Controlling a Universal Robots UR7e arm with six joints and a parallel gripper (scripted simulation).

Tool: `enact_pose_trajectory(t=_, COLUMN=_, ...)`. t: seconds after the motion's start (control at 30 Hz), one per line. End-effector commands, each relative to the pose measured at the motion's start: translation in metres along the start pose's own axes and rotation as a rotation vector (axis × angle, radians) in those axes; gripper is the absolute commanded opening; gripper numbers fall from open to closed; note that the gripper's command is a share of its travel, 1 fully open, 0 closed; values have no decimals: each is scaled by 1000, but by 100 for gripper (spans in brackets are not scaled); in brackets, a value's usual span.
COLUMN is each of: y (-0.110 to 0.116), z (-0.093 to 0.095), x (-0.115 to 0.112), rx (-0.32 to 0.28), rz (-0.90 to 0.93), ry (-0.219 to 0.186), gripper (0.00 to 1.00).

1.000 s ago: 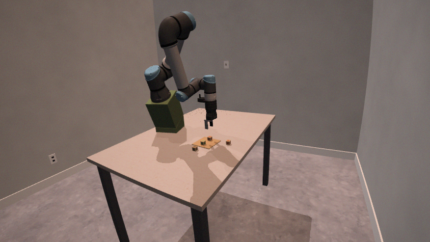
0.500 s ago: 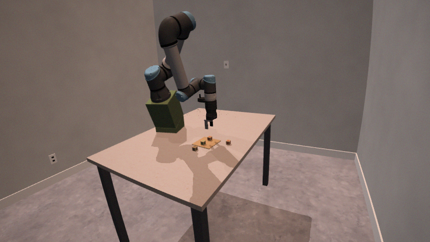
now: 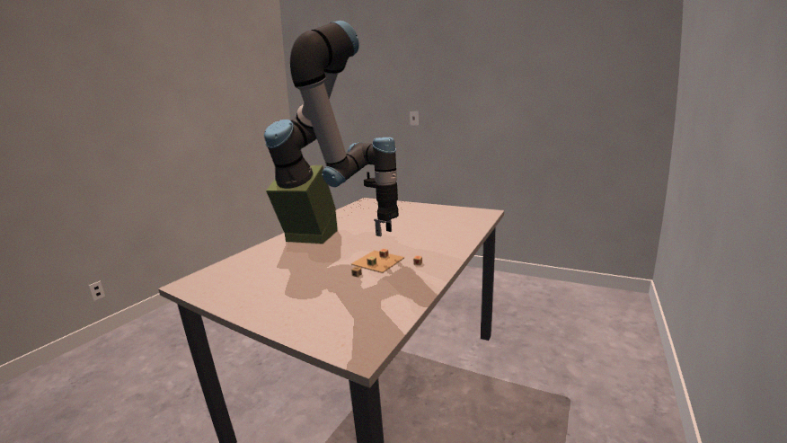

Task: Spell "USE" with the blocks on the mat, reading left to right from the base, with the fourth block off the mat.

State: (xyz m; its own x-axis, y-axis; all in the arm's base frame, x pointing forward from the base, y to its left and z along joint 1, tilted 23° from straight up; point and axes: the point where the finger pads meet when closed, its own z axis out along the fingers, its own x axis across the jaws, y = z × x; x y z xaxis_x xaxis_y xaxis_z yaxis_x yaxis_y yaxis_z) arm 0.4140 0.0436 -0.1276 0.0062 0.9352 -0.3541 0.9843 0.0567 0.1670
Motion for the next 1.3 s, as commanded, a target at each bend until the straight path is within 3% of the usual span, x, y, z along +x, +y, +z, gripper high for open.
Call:
enact_pose_trajectory(t=0.0, y=3, z=0, x=2, rx=-1, rz=77, ry=0, gripper=100)
enact_pose_trajectory(t=1.27, y=38, z=4, x=23, rx=-1, rz=908, ry=1, gripper=100)
